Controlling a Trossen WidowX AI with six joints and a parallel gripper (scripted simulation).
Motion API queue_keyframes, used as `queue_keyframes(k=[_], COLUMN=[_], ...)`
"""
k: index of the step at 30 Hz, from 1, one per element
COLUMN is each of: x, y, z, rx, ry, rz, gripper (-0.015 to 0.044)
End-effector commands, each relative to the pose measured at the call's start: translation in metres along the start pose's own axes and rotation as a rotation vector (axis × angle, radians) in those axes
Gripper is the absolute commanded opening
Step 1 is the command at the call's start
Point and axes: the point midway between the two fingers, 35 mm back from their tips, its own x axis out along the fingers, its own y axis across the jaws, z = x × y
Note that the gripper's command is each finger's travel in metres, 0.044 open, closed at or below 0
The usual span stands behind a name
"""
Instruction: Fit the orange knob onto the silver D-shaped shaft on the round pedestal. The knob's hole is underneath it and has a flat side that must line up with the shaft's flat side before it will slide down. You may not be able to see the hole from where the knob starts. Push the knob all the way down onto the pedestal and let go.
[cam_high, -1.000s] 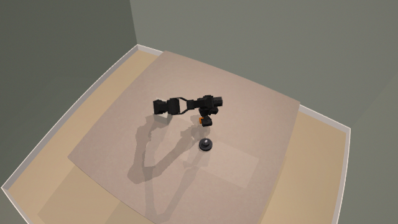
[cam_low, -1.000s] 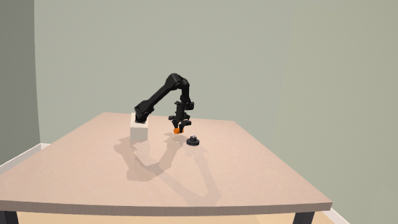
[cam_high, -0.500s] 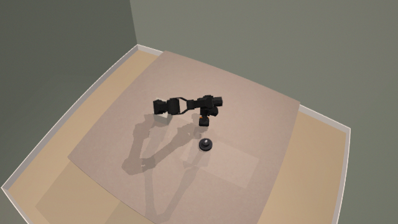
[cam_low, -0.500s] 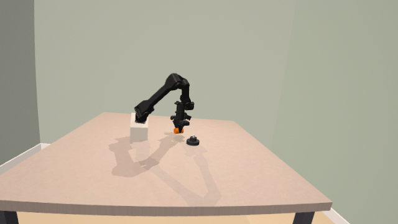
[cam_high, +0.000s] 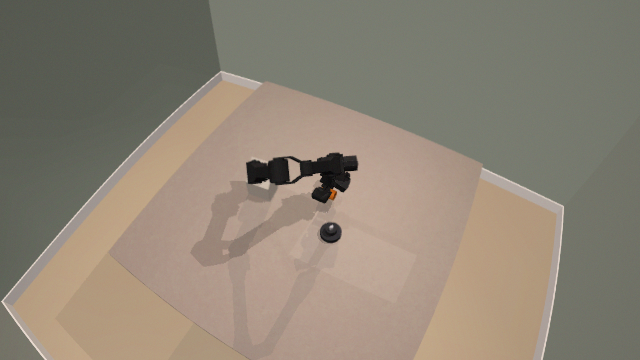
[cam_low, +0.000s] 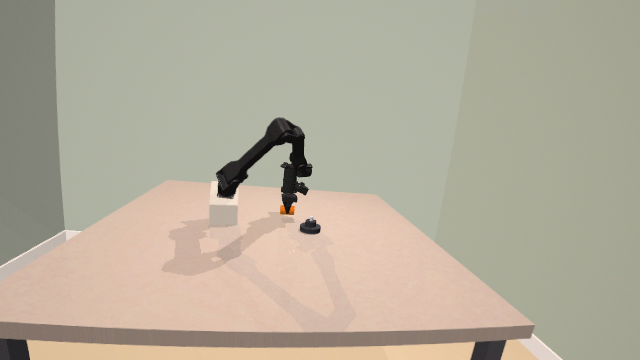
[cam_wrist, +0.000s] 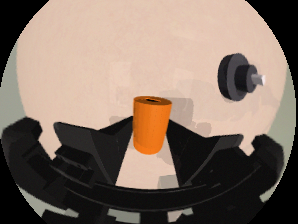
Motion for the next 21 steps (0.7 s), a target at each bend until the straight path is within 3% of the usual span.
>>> queue_keyframes(k=[1, 21], x=[-0.0012, -0.0012], y=[0.0010, 0.0010], z=[0.0009, 0.0009], rx=[0.043, 0.567], ry=[-0.002, 0.000], rz=[0.005, 0.005], gripper=[0.0179, 0.0179])
